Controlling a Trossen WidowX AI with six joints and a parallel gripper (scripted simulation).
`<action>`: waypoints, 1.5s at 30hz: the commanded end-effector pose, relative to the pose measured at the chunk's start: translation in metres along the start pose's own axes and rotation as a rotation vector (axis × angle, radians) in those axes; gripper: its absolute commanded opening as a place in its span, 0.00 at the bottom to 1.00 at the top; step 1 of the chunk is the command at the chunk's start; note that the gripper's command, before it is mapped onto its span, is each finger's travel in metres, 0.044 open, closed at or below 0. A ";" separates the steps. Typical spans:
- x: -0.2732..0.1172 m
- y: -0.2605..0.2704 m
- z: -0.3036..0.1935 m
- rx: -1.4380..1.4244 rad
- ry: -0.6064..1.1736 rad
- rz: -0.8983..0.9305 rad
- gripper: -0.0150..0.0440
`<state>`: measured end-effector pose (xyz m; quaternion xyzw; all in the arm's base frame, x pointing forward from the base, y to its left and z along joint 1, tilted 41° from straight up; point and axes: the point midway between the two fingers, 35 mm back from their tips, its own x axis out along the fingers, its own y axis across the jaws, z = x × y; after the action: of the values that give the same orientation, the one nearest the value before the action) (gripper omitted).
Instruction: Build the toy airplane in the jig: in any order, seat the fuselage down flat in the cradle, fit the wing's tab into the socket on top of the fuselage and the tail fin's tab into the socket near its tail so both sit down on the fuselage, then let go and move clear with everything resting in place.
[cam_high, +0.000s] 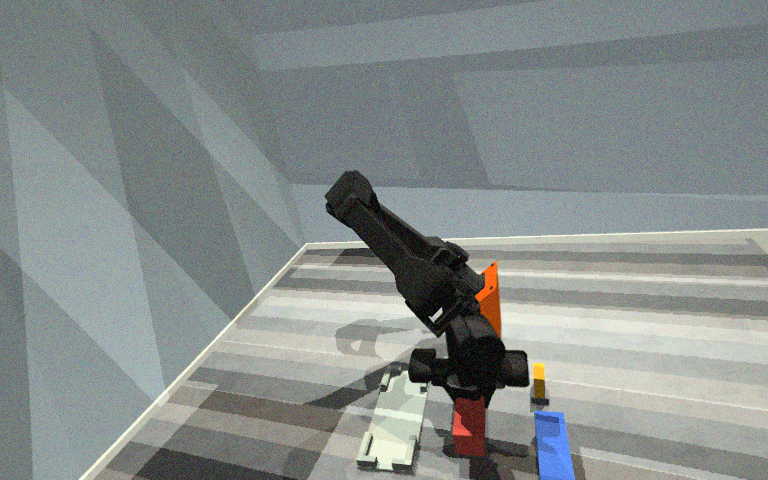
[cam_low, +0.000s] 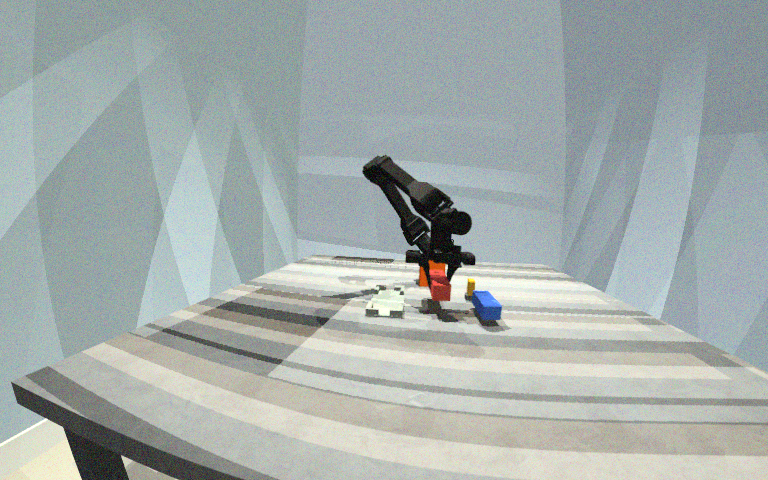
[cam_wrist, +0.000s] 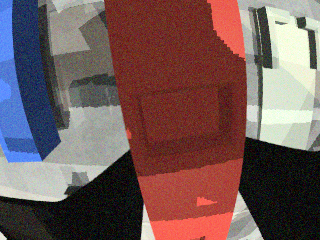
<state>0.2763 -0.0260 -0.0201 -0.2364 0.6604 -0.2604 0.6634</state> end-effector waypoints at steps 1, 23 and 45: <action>-0.011 0.001 0.002 0.011 -0.001 0.007 0.25; -0.080 -0.002 -0.002 0.053 0.009 0.007 0.25; -0.055 -0.054 0.001 0.036 0.008 0.027 0.25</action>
<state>0.2771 -0.0239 0.0549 -0.2116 0.6619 -0.2651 0.6685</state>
